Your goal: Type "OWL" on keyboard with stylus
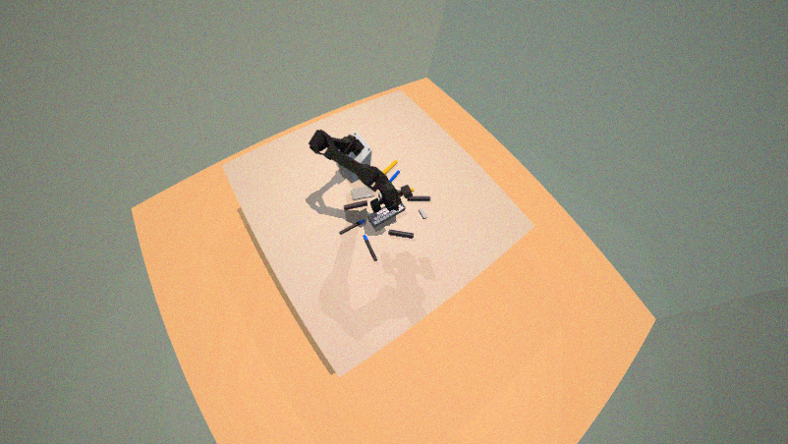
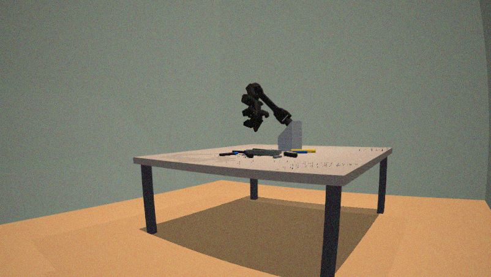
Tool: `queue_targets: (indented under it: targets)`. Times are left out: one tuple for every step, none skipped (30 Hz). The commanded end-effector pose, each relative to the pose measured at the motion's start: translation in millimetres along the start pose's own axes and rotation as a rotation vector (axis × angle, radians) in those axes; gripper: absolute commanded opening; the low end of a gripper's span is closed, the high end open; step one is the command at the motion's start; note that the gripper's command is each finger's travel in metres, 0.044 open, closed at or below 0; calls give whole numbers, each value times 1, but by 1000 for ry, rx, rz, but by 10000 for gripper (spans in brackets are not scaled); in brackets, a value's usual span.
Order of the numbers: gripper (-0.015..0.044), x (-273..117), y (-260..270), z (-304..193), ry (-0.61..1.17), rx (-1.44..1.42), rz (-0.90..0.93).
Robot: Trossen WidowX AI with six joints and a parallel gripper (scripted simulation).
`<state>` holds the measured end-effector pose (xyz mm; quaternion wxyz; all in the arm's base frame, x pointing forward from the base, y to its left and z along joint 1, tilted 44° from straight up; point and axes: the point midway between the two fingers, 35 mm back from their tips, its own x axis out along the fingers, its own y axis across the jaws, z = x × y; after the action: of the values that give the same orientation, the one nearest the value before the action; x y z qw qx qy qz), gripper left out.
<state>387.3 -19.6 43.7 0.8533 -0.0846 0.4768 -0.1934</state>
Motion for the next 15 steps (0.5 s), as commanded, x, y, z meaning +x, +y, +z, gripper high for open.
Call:
queue_targets:
  targets:
    - [0, 37, 10, -42, 179, -113, -131]
    - [0, 44, 12, -52, 218, -144, -162]
    - [0, 51, 13, -62, 255, -177, -194]
    - [0, 58, 14, -73, 292, -210, -226]
    - [0, 64, 15, -83, 326, -245, -258]
    - [0, 70, 16, -93, 360, -281, -290]
    - [0, 74, 16, -102, 386, -312, -316]
    - [0, 77, 16, -107, 401, -330, -332]
    - [0, 78, 16, -108, 406, -336, -337]
    - [0, 78, 16, -108, 406, -336, -337]
    - [0, 78, 16, -108, 406, -336, -337]
    - [0, 78, 16, -108, 406, -336, -337]
    - [0, 78, 16, -108, 406, -336, -337]
    - [0, 78, 16, -108, 406, -336, -337]
    - [0, 78, 16, -108, 406, -336, -337]
